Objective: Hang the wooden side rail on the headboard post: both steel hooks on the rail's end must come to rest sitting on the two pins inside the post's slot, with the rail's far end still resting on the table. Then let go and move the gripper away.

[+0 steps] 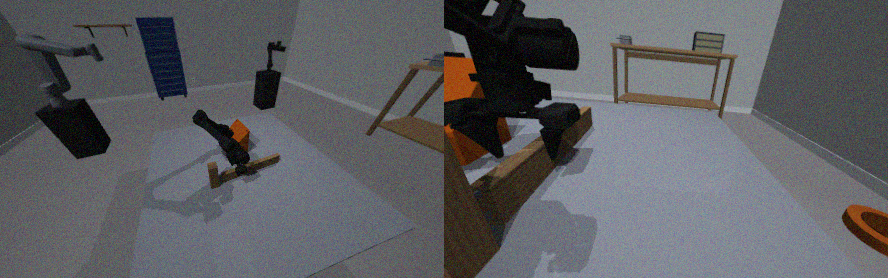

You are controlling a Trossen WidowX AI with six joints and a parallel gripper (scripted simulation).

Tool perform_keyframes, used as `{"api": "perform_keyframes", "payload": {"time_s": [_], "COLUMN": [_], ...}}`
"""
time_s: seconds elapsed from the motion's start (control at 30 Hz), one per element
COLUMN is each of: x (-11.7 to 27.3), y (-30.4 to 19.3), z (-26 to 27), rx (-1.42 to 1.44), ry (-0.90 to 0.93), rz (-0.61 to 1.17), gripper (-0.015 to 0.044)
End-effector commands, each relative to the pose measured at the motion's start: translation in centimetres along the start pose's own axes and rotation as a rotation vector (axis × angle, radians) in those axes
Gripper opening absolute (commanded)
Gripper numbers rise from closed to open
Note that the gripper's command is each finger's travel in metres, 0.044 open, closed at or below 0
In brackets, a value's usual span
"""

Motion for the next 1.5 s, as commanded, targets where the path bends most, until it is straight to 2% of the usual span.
{"api": "perform_keyframes", "payload": {"time_s": [0.0, 0.77, 1.17, 1.37, 1.47], "x": [-0.8, -4.0, -4.0, -4.0, -4.0], "y": [0.2, 0.1, 0.1, 0.1, 0.1], "z": [0.1, 0.4, 0.4, 0.4, 0.4], "rx": [0.012, 0.012, 0.012, 0.012, 0.012], "ry": [0.008, 0.009, 0.009, 0.009, 0.009], "rz": [0.005, 0.009, 0.009, 0.009, 0.009], "gripper": [0.044, 0.044, 0.0125, 0.0085, 0.0006]}}
Point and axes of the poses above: the point midway between the two fingers, 35 mm back from their tips, its own x axis back along the fingers, its own z axis across the jaws, y = z × x, the point moved 3 cm from there along x, back along the fingers, and after that the axes turned 15 degrees about x, right-handed, at the moved point
